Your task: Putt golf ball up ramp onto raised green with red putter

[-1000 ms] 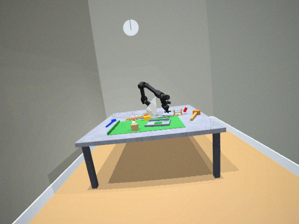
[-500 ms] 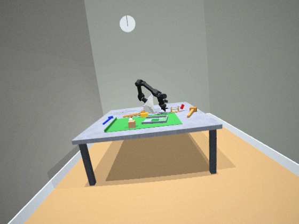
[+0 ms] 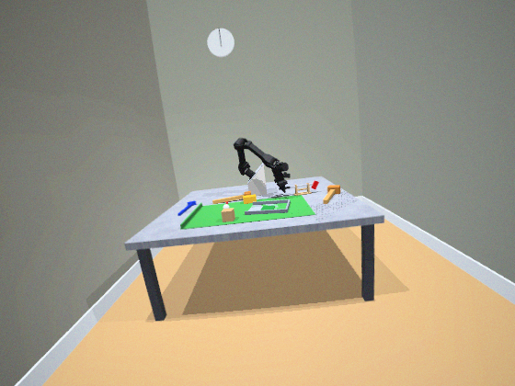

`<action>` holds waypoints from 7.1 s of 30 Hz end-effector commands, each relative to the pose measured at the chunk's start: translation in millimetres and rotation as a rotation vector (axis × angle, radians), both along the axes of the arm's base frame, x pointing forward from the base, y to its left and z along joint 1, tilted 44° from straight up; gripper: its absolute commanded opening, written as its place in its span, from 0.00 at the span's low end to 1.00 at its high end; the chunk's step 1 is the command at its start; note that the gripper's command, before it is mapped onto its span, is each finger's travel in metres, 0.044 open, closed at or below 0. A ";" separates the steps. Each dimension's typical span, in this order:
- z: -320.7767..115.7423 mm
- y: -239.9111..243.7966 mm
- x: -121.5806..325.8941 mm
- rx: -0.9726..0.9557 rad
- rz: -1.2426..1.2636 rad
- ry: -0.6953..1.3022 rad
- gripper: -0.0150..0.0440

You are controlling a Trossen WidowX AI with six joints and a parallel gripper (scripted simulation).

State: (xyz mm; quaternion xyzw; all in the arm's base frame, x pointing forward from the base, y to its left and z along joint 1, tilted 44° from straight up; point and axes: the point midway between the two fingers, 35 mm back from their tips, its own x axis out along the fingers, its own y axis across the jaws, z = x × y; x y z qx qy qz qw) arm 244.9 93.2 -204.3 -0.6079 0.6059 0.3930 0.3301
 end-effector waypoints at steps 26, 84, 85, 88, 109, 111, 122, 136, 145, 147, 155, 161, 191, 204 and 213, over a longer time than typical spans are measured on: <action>72.6 70.2 1.5 0.004 0.000 0.001 0.25; 338.3 -189.6 12.3 -0.197 -1.352 -0.996 0.25; 342.4 -193.8 8.4 -0.204 -1.377 -1.016 0.25; 354.3 -205.7 -3.9 -0.224 -1.448 -1.079 0.25; 337.5 -240.8 -15.5 -0.243 -1.506 -1.134 0.25; 335.5 -243.0 -15.8 -0.243 -1.506 -1.134 0.25; 327.1 -251.0 -15.6 -0.243 -1.506 -1.134 0.25; 317.1 -262.4 -18.0 -0.253 -1.513 -1.136 0.25; 317.5 -263.0 -18.1 -0.253 -1.513 -1.136 0.25; 319.6 -265.7 -18.6 -0.252 -1.512 -1.135 0.25; 335.3 -284.9 -23.2 -0.245 -1.505 -1.137 0.25; 335.3 -284.9 -23.2 -0.245 -1.505 -1.137 0.25; 259.6 -167.6 10.2 -0.238 -1.510 -1.128 0.25; 275.6 -152.0 8.1 -0.249 -1.502 -1.121 0.25; 275.6 -152.0 8.1 -0.249 -1.502 -1.121 0.25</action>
